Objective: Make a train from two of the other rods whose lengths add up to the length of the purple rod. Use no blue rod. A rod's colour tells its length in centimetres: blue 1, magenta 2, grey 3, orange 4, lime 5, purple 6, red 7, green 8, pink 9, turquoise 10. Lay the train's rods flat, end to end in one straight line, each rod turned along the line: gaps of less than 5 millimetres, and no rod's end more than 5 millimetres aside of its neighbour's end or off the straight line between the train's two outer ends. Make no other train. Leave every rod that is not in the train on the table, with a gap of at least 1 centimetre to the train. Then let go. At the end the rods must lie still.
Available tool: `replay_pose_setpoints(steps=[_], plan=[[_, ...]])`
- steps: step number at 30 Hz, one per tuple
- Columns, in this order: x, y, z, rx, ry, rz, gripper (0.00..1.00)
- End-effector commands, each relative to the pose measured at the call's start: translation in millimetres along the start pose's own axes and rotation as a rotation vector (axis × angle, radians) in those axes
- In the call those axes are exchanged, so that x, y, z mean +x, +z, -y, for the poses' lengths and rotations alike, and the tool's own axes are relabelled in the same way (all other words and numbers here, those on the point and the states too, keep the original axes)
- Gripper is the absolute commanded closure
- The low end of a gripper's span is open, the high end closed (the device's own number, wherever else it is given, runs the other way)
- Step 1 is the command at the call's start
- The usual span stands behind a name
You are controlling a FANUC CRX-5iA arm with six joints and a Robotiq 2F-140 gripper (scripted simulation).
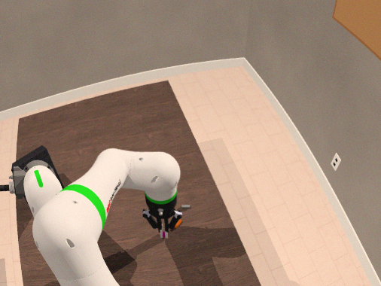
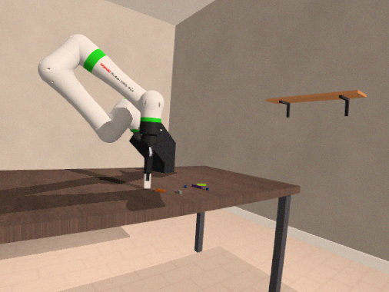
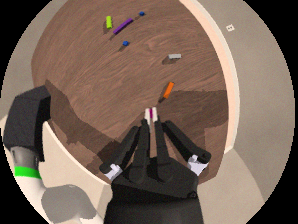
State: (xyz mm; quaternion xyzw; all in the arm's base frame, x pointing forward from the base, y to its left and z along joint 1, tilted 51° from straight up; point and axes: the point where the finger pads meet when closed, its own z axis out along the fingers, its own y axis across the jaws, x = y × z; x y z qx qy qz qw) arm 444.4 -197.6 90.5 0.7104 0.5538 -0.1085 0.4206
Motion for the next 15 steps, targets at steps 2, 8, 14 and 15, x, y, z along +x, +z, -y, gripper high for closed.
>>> replay_pose_setpoints(steps=[2, 8, 14, 15], plan=[[0.2, 3.0, -0.1, 0.0, 0.0, 0.0, 0.97], [0.2, 5.1, -0.1, 0.0, 0.0, 0.0, 0.97], [0.2, 5.5, -0.1, 0.0, 0.0, 0.0, 0.97], [0.2, 5.5, -0.1, 0.0, 0.0, 0.0, 0.97]])
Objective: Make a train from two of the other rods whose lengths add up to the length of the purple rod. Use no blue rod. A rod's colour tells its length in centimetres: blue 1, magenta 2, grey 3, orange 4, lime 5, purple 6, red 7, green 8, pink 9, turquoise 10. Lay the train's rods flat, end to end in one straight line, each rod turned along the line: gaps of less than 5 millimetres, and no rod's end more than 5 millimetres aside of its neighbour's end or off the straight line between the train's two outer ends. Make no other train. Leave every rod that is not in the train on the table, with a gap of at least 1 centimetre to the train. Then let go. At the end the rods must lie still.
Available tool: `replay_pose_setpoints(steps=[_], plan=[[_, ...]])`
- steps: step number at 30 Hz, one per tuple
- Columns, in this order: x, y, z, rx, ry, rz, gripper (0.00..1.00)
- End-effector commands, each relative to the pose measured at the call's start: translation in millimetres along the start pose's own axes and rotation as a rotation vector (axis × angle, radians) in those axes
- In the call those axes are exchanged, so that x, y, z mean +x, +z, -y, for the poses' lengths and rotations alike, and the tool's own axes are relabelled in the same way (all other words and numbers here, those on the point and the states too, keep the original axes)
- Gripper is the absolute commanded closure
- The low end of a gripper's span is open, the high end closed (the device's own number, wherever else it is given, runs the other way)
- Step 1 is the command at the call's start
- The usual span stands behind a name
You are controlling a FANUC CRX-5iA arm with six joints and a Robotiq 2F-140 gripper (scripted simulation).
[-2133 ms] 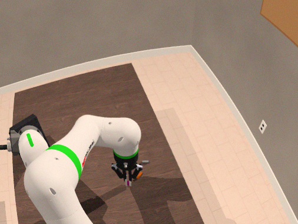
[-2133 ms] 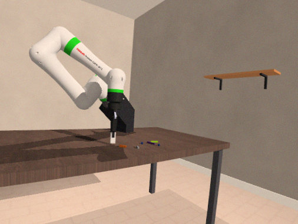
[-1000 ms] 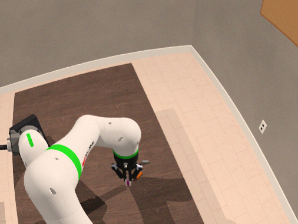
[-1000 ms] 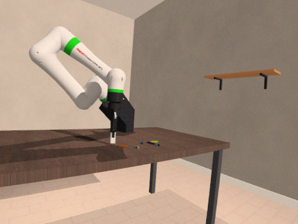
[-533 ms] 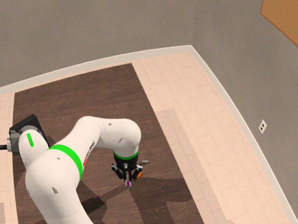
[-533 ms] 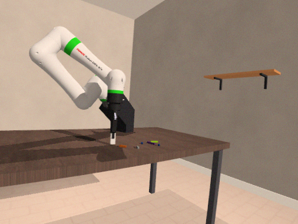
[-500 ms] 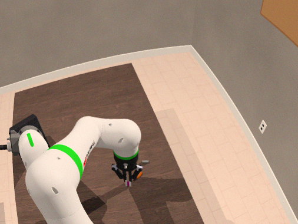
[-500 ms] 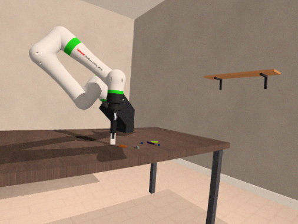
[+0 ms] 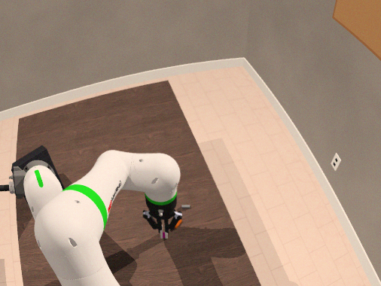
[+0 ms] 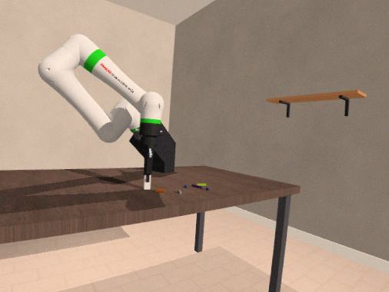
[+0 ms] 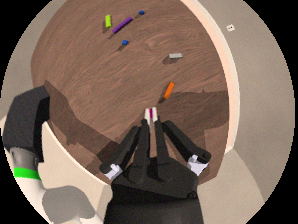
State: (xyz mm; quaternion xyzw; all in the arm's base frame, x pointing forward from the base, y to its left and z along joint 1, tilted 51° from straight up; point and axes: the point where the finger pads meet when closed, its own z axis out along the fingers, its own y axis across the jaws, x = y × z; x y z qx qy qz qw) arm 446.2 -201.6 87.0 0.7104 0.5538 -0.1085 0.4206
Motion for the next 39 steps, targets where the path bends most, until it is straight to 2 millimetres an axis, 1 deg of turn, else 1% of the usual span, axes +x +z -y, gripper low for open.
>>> replay_pose_setpoints(steps=[1, 31, 32, 34, 35, 37, 38, 39], plan=[[0.2, -0.2, -0.1, 0.0, 0.0, 0.0, 0.97], [0.2, -0.2, -0.1, 0.0, 0.0, 0.0, 0.97], [0.2, -0.2, -0.1, 0.0, 0.0, 0.0, 0.95], [0.2, -0.2, -0.1, 0.0, 0.0, 0.0, 0.95], [0.2, -0.2, -0.1, 0.0, 0.0, 0.0, 0.92], [0.2, -0.2, -0.1, 0.0, 0.0, 0.0, 0.92], [0.2, -0.2, -0.1, 0.0, 0.0, 0.0, 0.9], [0.2, -0.2, -0.1, 0.0, 0.0, 0.0, 0.9]])
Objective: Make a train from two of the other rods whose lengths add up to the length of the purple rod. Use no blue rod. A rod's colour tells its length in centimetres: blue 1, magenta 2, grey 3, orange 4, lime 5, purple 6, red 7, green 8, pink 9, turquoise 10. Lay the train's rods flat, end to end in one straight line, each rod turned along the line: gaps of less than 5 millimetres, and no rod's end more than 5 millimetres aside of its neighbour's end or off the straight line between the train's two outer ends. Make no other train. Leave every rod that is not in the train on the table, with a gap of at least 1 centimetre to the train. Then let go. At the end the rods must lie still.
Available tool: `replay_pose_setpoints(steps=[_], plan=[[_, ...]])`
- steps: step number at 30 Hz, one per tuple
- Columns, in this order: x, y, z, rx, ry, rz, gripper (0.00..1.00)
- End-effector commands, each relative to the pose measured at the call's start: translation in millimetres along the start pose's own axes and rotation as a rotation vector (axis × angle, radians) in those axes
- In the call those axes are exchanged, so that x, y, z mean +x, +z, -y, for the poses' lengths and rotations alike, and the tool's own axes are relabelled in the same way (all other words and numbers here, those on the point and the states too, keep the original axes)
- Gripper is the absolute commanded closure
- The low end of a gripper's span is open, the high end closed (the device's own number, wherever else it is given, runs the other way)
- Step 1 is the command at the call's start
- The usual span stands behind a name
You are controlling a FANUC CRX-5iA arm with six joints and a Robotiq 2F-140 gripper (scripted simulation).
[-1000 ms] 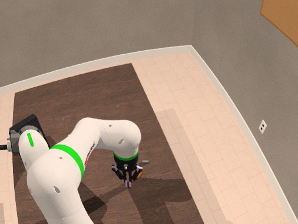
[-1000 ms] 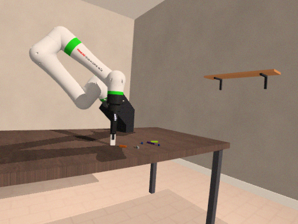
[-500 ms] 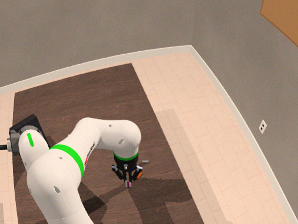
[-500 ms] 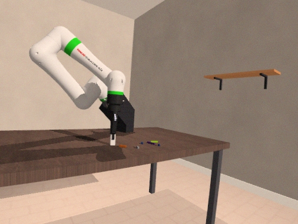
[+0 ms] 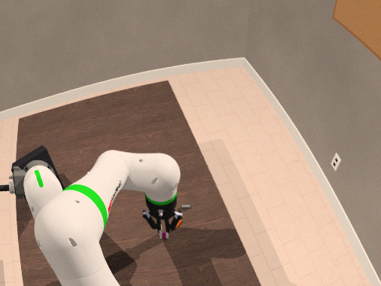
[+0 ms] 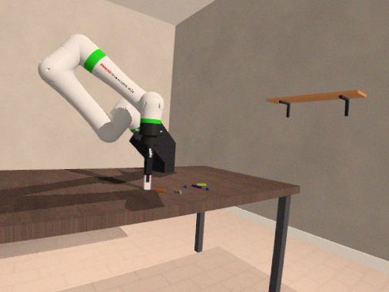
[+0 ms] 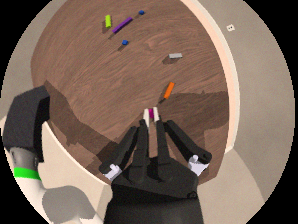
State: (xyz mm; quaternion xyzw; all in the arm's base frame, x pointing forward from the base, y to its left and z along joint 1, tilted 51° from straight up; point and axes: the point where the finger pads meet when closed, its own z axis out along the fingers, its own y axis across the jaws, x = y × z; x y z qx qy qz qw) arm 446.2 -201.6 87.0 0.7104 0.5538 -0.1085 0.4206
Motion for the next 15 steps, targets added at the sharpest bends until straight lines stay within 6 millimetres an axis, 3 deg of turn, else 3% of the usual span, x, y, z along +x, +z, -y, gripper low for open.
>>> replay_pose_setpoints(steps=[1, 15], plan=[[0.2, -0.2, -0.1, 0.0, 0.0, 0.0, 0.9], [0.2, -0.2, -0.1, 0.0, 0.0, 0.0, 0.85]])
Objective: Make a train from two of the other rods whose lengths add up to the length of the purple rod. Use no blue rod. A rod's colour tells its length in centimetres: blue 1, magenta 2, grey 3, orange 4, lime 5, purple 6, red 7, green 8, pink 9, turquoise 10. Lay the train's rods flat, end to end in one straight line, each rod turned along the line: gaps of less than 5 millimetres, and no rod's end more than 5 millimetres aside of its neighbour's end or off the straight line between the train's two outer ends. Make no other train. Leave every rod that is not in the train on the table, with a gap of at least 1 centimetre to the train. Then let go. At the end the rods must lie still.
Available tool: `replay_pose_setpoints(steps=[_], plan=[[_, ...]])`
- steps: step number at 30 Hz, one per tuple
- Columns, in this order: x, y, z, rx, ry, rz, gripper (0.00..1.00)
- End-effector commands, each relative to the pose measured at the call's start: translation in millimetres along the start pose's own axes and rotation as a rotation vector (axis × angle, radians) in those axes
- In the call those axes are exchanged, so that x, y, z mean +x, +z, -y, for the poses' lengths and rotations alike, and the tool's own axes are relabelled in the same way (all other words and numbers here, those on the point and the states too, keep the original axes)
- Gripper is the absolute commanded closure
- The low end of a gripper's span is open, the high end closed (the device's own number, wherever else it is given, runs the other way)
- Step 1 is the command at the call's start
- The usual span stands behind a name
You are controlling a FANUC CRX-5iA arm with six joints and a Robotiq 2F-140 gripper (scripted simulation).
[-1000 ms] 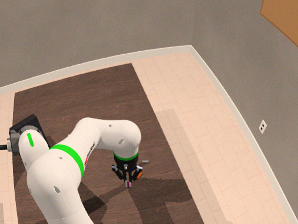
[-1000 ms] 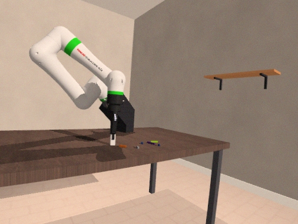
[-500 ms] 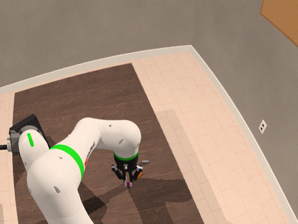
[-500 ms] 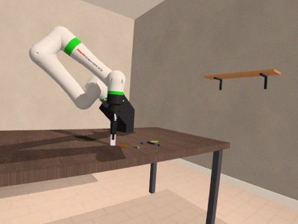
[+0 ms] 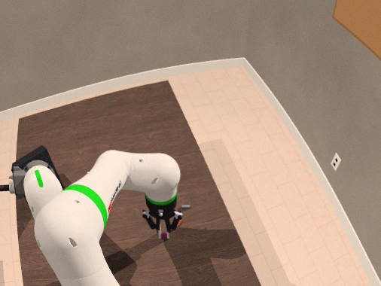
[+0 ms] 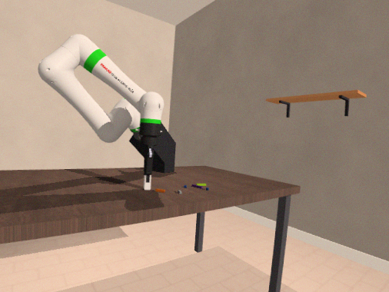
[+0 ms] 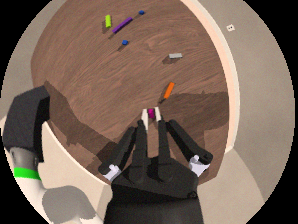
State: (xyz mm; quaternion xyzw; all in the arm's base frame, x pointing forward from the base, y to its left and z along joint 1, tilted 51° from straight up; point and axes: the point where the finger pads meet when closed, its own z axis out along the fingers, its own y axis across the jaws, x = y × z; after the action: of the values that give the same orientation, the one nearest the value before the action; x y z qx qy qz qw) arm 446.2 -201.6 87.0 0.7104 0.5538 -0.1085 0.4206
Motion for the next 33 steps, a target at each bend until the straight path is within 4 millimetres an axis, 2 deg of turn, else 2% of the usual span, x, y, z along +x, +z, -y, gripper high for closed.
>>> replay_pose_setpoints(steps=[1, 9, 13, 20, 22, 28, 33], plan=[[0.2, -0.2, -0.1, 0.0, 0.0, 0.0, 0.85], [0.2, -7.5, -0.1, 0.0, 0.0, 0.0, 0.85], [0.2, -22.4, -0.1, 0.0, 0.0, 0.0, 0.85], [0.1, -59.9, -0.1, 0.0, 0.0, 0.0, 0.85], [0.1, -59.9, -0.1, 0.0, 0.0, 0.0, 0.85], [0.1, -84.5, -0.1, 0.0, 0.0, 0.0, 0.85], [0.1, -90.1, -0.1, 0.0, 0.0, 0.0, 0.85]])
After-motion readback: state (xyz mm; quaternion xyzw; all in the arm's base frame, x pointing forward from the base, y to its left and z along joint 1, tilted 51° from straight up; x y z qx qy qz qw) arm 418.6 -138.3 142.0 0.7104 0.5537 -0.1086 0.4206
